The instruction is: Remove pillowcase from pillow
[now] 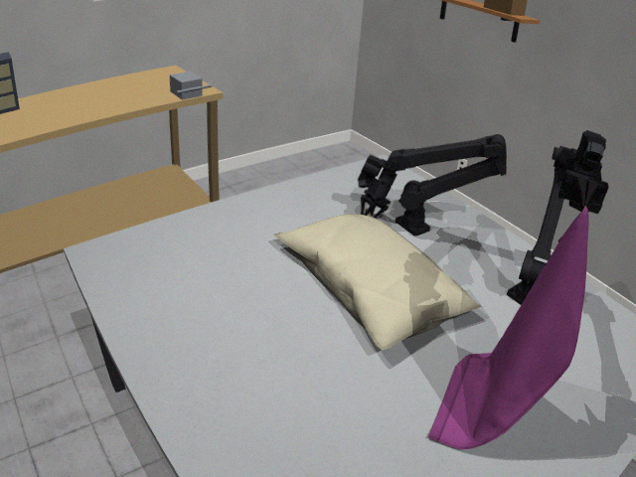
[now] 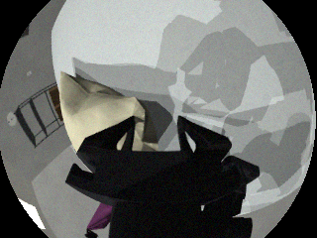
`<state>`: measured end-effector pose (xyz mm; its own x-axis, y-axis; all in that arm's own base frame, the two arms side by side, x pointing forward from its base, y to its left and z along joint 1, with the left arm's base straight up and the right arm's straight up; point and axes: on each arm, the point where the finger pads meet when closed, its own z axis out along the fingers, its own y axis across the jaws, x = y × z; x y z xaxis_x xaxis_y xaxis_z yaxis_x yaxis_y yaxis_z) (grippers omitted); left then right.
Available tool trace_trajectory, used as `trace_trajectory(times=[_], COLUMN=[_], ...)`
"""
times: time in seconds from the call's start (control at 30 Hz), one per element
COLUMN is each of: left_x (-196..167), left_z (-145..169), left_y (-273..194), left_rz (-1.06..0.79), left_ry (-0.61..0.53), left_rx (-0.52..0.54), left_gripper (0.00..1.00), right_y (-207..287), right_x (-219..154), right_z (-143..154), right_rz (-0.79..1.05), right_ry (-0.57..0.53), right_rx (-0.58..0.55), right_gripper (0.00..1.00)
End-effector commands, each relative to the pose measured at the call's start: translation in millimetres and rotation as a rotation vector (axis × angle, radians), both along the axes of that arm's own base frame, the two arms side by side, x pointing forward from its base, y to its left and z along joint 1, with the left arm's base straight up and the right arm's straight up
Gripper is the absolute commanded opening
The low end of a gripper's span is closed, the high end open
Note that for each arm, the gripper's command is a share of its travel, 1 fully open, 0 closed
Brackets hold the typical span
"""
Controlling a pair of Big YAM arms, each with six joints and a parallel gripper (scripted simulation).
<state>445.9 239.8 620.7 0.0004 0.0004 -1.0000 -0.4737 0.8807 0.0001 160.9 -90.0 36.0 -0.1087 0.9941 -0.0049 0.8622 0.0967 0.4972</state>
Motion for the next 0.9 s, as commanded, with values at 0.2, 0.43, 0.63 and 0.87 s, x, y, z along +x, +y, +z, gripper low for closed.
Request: trace_trajectory(times=[0.2,0.43,0.63,0.87], left_x=[-9.6,-9.6,-9.6,-9.6], left_z=[22.9,22.9,22.9,22.9], left_y=[-6.2,-6.2,-6.2,-6.2], left_rz=[-0.003,-0.003,-0.003,-0.003], left_ry=[-0.048,-0.048,-0.048,-0.048], left_rx=[0.02,0.02,0.02,0.02], left_gripper=[0.02,0.02,0.02,0.02], right_y=[-13.6,-12.4,-11.4,-10.3], right_x=[12.5,11.3,10.6,9.7], right_z=[52.6,72.2,82.9,101.5], right_rz=[0.008,0.007,0.007,0.007], right_ry=[-0.043,-0.045,-0.045,-0.046], right_rx=[-0.052,-0.053,-0.053,-0.054], right_gripper=[0.6,0.6,0.6,0.6])
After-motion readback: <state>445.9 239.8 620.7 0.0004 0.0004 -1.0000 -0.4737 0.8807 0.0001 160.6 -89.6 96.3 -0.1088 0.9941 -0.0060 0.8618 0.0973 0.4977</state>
